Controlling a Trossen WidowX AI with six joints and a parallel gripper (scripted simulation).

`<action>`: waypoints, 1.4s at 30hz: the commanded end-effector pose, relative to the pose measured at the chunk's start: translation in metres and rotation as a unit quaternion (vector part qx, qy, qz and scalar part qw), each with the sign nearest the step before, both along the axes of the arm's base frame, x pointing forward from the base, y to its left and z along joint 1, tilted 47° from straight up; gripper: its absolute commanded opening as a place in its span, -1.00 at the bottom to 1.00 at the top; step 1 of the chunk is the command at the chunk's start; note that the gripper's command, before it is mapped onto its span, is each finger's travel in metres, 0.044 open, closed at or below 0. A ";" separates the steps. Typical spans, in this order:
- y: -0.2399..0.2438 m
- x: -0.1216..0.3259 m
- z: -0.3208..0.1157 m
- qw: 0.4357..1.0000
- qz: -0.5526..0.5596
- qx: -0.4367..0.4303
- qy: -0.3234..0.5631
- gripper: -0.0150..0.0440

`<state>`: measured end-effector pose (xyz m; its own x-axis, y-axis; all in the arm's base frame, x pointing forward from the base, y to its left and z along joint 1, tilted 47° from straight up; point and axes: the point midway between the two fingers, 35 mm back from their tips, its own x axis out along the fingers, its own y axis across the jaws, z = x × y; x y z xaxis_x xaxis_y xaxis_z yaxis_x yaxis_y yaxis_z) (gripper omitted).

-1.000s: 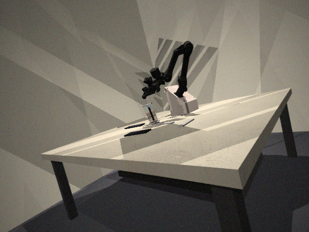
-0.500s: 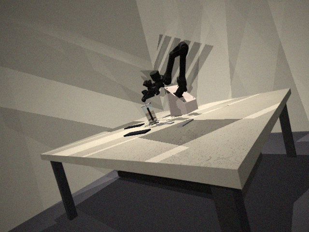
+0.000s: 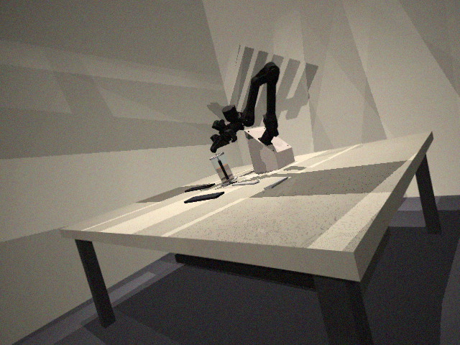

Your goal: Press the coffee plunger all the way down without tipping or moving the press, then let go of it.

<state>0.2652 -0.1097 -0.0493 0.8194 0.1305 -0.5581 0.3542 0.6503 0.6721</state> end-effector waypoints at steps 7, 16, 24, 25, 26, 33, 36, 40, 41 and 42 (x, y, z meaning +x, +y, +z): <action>-0.001 0.001 0.000 1.000 0.000 0.001 0.000 -0.06; -0.001 0.001 0.000 1.000 0.000 0.001 0.000 0.03; -0.001 0.001 0.000 1.000 0.000 0.001 0.000 0.75; -0.001 0.001 0.000 1.000 0.000 0.001 0.000 0.83; -0.001 0.001 0.000 1.000 0.000 0.001 0.000 0.92; -0.006 0.000 0.004 1.000 0.001 0.001 0.002 1.00; -0.017 -0.005 0.015 1.000 0.003 0.001 0.006 1.00; -0.033 -0.017 0.041 1.000 0.006 0.003 0.008 1.00; -0.036 -0.022 0.049 1.000 0.006 0.005 0.007 1.00; -0.038 -0.026 0.057 1.000 0.006 0.006 0.006 1.00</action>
